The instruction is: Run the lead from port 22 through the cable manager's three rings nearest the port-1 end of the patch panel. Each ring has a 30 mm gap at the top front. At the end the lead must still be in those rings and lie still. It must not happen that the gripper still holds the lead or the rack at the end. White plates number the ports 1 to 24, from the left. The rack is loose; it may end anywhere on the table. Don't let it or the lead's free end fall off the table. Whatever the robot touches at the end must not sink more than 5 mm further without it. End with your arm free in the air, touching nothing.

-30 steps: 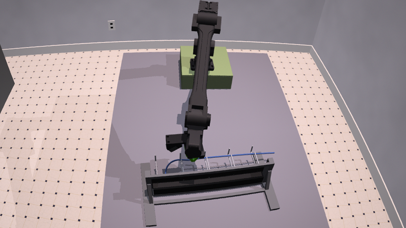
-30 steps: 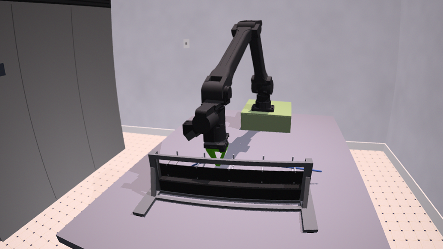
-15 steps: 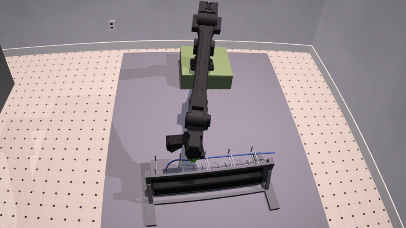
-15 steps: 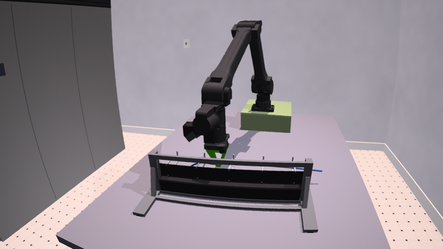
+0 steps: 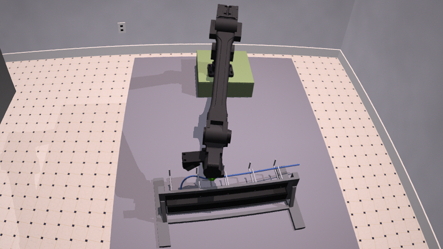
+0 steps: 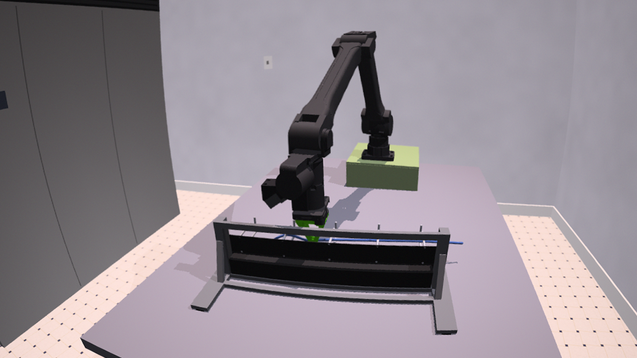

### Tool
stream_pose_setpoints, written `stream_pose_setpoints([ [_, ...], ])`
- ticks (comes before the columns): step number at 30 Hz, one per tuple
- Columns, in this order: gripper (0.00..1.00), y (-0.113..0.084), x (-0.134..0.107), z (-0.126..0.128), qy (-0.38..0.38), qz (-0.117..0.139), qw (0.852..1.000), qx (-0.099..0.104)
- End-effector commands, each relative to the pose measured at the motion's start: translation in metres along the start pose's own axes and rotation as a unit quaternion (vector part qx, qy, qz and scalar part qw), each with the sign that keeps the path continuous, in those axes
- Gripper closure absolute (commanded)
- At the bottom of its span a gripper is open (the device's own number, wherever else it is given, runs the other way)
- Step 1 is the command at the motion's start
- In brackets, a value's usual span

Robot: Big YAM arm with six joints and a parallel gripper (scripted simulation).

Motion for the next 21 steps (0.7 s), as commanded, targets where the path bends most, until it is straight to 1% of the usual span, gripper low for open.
stream_pose_setpoints([
  [1,1.0,-0.022,-0.004,0.029,0.001,-0.003,1.0,0.029],
  [4,1.0,-0.022,-0.007,0.034,-0.001,-0.003,1.0,0.03],
  [11,1.0,-0.022,-0.005,0.04,0.002,-0.003,1.0,0.03],
  [21,1.0,-0.023,-0.006,0.043,0.0,-0.003,0.999,0.033],
])
Point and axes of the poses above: the point where the finger pads meet when closed, its own y axis out along the fingers, its own z axis across the jaws, x = y × z, the point moved 8 cm from there along -y, back along the fingers, and after that the axes turned 10 degrees about y, right-handed, at the moved point
